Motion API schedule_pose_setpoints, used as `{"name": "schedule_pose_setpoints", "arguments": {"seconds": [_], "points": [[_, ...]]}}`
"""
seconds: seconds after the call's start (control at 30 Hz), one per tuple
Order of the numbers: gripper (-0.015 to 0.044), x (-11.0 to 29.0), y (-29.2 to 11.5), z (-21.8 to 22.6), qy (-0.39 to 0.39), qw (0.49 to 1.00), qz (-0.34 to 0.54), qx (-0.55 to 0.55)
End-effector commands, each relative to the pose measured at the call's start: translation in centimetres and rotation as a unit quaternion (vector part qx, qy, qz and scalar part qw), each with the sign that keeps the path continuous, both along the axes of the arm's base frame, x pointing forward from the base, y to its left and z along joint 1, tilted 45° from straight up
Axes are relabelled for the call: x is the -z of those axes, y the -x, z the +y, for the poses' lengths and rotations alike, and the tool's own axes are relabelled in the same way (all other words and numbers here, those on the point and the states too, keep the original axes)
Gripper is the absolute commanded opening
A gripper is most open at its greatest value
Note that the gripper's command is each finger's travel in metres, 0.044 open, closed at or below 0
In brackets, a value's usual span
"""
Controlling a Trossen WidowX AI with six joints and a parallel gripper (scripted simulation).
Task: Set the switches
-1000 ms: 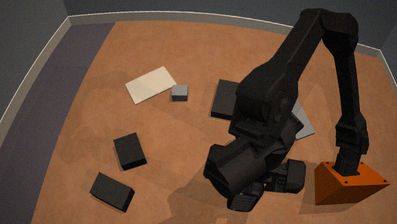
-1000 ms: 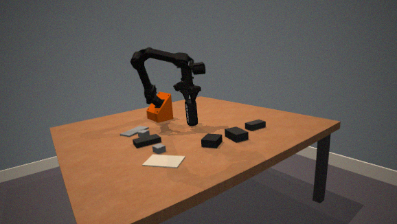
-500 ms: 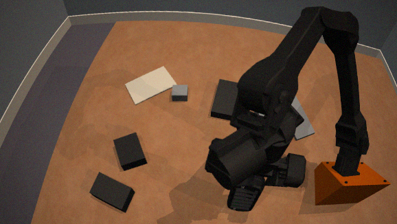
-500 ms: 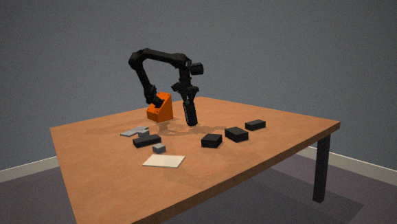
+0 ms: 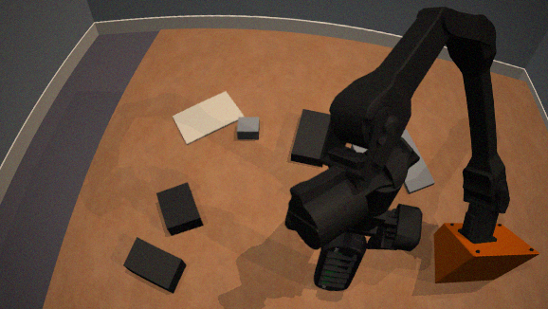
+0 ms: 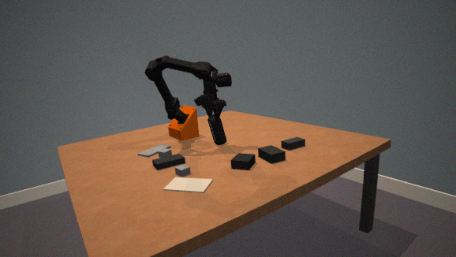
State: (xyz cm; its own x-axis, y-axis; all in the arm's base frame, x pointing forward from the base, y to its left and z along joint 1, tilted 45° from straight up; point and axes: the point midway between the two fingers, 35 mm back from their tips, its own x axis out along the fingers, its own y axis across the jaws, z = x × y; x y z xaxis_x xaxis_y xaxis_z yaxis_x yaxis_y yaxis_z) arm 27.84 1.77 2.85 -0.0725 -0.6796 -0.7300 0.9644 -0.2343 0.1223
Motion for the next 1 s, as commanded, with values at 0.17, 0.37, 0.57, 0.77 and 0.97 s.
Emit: {"name": "schedule_pose_setpoints", "arguments": {"seconds": [0.17,0.37,0.57,0.77,0.97], "points": [[0.0338,0.1,0.6,-1.3,0.007,1.000,0.010,0.004],[0.0338,-0.1,0.7,-1.7,0.007,1.000,0.010,0.004],[0.0338,-0.3,0.8,-2.1,0.007,1.000,0.010,0.004],[0.0338,-0.5,0.9,-2.5,0.007,1.000,0.010,0.004],[0.0338,-0.7,1.1,-2.9,0.007,1.000,0.010,0.004]]}}
